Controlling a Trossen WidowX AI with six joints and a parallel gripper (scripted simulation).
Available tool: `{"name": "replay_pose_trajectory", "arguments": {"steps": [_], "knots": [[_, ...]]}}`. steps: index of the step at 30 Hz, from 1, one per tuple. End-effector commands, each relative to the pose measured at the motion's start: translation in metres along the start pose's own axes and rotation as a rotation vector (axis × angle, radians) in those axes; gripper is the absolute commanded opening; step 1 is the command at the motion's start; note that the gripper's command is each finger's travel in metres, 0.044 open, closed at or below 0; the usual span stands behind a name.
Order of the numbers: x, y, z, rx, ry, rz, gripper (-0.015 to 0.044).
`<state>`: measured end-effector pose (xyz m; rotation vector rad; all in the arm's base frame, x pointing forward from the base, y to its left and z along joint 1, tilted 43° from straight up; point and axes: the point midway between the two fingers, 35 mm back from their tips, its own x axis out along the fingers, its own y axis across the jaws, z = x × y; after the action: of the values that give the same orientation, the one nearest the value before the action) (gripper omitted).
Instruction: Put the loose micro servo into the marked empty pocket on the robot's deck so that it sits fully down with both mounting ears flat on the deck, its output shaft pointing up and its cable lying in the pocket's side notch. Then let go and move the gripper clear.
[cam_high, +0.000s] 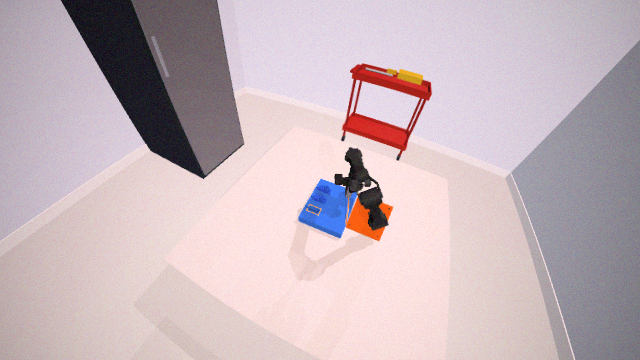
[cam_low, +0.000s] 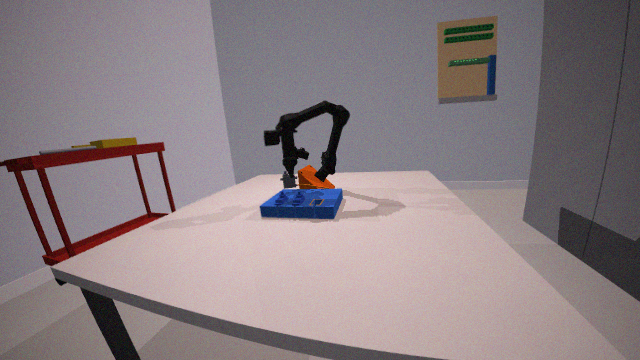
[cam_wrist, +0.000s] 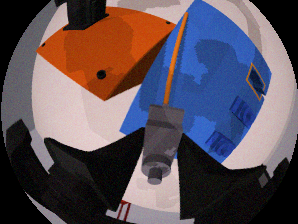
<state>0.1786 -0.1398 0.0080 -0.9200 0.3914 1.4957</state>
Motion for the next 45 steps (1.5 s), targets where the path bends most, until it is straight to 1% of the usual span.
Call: {"name": "replay_pose_trajectory", "arguments": {"steps": [1, 8, 18, 24, 28, 45], "knots": [[-0.005, 0.000, 0.000, -0.006, 0.009, 0.000, 0.0000], [-0.005, -0.002, 0.001, -0.006, 0.009, -0.001, 0.0000], [-0.005, -0.040, -0.013, -0.007, 0.010, -0.002, 0.0000], [-0.005, -0.044, -0.012, -0.007, 0.010, -0.002, 0.0000], [-0.005, -0.049, 0.001, -0.007, 0.009, -0.002, 0.0000], [-0.005, -0.083, 0.086, -0.006, 0.005, -0.003, 0.0000]]}}
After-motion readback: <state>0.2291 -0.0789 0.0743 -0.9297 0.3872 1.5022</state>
